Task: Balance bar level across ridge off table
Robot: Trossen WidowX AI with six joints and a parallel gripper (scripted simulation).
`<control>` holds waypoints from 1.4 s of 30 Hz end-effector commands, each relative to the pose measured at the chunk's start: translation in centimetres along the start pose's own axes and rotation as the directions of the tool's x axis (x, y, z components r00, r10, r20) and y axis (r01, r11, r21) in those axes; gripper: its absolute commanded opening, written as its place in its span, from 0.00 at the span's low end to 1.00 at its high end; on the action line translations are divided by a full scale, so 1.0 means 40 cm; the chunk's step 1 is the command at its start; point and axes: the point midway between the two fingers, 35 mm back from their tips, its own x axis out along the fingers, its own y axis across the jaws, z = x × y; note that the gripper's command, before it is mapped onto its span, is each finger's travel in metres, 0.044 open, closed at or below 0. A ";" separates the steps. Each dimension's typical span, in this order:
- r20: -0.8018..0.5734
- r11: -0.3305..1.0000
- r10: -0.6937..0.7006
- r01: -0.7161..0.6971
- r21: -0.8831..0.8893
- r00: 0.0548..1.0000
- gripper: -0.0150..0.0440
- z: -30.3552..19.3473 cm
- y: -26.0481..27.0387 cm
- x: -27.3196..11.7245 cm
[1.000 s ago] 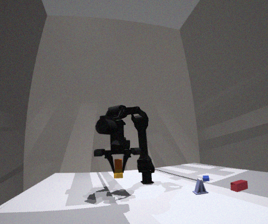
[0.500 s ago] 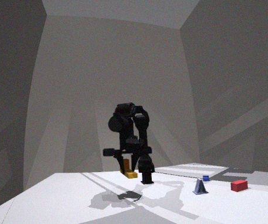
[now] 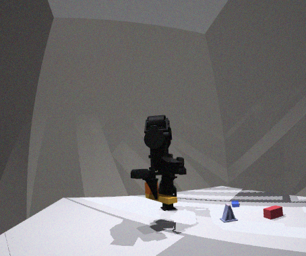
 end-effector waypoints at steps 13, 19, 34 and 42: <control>0.001 0.973 0.003 -0.002 -0.233 1.000 0.25 0.099 0.108 -0.002; 0.003 0.950 0.004 -0.003 -0.311 1.000 0.25 0.129 0.153 -0.003; 0.005 0.869 0.010 -0.006 -0.495 1.000 0.25 0.193 0.277 -0.005; 0.006 0.813 0.012 -0.007 -0.582 1.000 0.25 0.217 0.348 -0.006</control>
